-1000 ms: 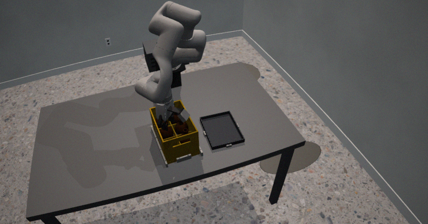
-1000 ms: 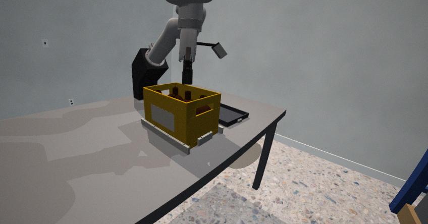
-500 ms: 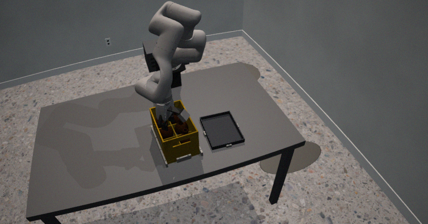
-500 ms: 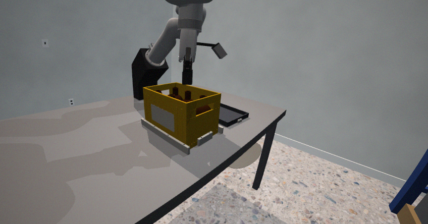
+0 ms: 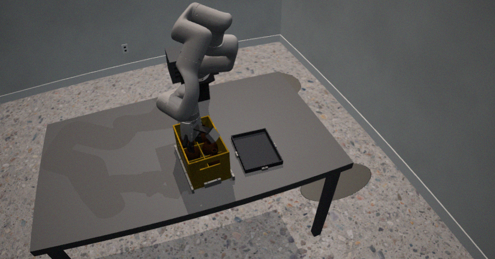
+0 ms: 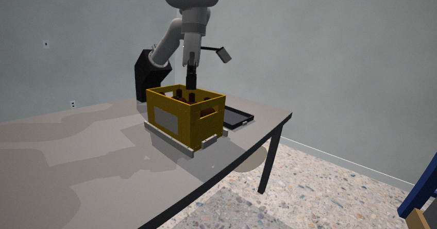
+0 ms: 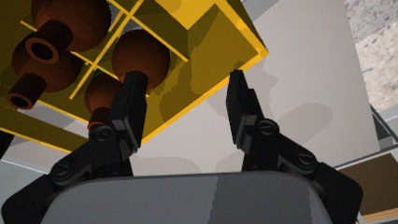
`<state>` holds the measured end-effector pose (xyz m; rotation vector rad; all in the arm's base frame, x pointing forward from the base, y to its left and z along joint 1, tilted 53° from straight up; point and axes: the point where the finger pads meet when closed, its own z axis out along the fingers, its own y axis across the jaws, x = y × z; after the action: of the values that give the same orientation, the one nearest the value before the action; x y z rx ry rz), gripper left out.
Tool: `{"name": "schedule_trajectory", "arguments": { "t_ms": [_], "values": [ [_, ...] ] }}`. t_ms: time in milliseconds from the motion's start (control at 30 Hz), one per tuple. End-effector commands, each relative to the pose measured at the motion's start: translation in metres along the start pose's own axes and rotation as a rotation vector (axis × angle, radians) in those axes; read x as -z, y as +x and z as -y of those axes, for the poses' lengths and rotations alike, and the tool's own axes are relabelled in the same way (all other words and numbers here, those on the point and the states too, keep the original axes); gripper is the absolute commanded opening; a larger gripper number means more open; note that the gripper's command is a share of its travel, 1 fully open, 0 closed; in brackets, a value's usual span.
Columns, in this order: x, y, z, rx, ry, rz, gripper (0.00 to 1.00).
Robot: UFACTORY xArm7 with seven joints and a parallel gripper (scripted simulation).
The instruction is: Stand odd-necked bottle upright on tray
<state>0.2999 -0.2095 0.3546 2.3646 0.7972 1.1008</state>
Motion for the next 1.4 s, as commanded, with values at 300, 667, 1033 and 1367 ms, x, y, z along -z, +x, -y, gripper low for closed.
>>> {"name": "schedule_trajectory", "arguments": {
  "t_ms": [300,667,1033,1367],
  "values": [
    [-0.015,0.000,-0.002,0.000,-0.003,-0.001,0.65],
    [-0.026,0.000,-0.002,0.000,-0.003,-0.001,0.65],
    [-0.032,0.000,-0.002,0.000,-0.003,-0.001,0.65],
    [-0.033,0.000,-0.002,0.000,-0.003,-0.001,0.65]
  ]
}}
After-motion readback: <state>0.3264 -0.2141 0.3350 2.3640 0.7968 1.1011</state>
